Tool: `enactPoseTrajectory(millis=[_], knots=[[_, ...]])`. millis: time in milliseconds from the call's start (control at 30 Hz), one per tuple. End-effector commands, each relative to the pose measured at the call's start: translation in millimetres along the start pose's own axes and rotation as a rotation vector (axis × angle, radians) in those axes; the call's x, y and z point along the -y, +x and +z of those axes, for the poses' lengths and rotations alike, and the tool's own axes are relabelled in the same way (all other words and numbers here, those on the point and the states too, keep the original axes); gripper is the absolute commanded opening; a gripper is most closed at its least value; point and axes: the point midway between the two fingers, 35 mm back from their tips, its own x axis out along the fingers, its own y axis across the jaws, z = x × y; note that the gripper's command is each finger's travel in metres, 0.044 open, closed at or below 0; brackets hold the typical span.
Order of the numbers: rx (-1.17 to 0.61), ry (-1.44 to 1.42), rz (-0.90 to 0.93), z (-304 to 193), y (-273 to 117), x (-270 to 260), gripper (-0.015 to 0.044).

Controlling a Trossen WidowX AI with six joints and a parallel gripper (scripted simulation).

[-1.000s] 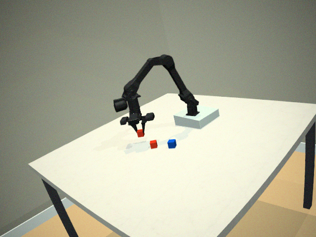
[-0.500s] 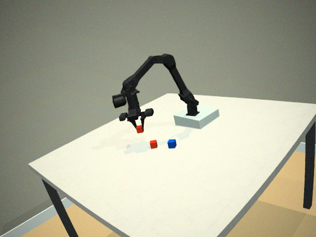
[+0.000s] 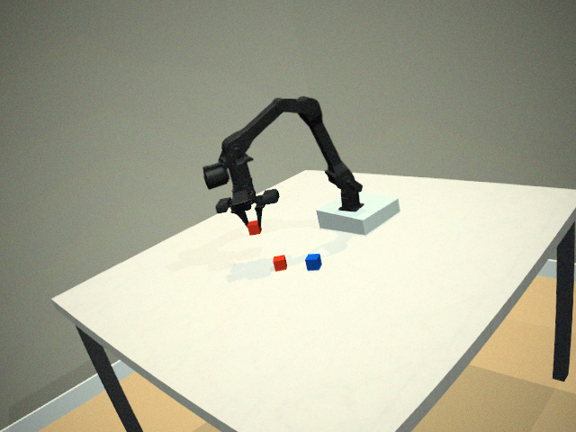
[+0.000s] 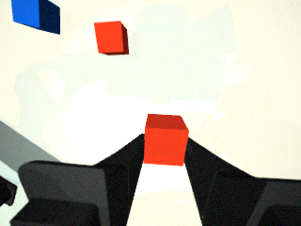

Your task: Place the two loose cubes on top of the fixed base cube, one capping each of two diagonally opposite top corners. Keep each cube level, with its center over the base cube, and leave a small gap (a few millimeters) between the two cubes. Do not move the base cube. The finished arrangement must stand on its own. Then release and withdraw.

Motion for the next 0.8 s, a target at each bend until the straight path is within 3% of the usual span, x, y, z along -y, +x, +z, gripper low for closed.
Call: enactPoseTrajectory(millis=[0,767], knots=[[0.008,-0.006,-0.015,0,-13,0,0.0105],[0.010,0.185,-0.010,33,-14,-25,0.0105]])
